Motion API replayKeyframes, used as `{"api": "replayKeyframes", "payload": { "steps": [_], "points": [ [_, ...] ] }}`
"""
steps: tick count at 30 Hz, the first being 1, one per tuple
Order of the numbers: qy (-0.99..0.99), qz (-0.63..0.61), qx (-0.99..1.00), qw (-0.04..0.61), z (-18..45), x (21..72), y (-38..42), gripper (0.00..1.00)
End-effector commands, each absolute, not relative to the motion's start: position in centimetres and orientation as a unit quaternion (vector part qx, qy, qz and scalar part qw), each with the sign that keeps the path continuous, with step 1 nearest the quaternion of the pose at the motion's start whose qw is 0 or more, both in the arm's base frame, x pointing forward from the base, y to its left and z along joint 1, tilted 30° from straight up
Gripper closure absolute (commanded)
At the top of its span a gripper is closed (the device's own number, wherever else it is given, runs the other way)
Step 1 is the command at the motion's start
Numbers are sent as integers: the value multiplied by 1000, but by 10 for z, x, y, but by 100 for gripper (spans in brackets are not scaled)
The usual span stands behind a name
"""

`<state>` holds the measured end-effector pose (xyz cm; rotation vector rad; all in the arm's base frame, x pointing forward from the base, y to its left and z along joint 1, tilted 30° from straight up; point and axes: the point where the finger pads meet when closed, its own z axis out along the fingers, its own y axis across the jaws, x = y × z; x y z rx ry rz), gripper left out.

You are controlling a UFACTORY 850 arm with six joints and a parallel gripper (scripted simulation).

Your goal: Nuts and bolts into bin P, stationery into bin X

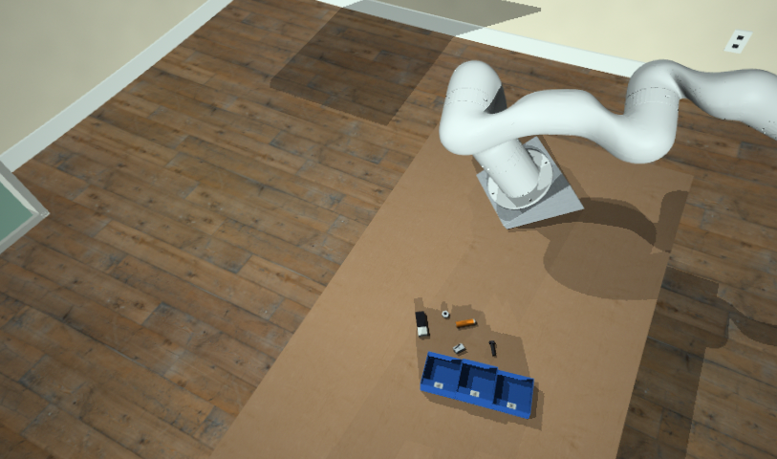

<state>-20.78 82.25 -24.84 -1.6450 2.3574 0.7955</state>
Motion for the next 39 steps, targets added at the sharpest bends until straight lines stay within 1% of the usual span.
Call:
{"api": "replayKeyframes", "payload": {
  "steps": [1,5,8,11,18,20,23,27,30,33,37,39],
  "points": [
    [818,267,-504,82,-233,-187,834,93],
    [818,267,-504,82,-230,-179,839,93],
    [852,262,-446,83,-218,-159,847,93],
    [852,262,-446,83,-206,-141,851,93],
    [863,260,-424,84,-202,-134,853,93],
    [882,257,-386,84,-194,-120,856,93],
    [882,257,-386,85,-182,-101,860,93],
    [882,257,-386,85,-182,-101,860,93],
    [908,252,-324,86,-170,-80,863,93],
    [908,252,-324,86,-158,-61,866,93],
    [908,252,-324,86,-158,-61,866,93],
    [924,249,-277,87,-150,-46,866,93]
  ]
}}
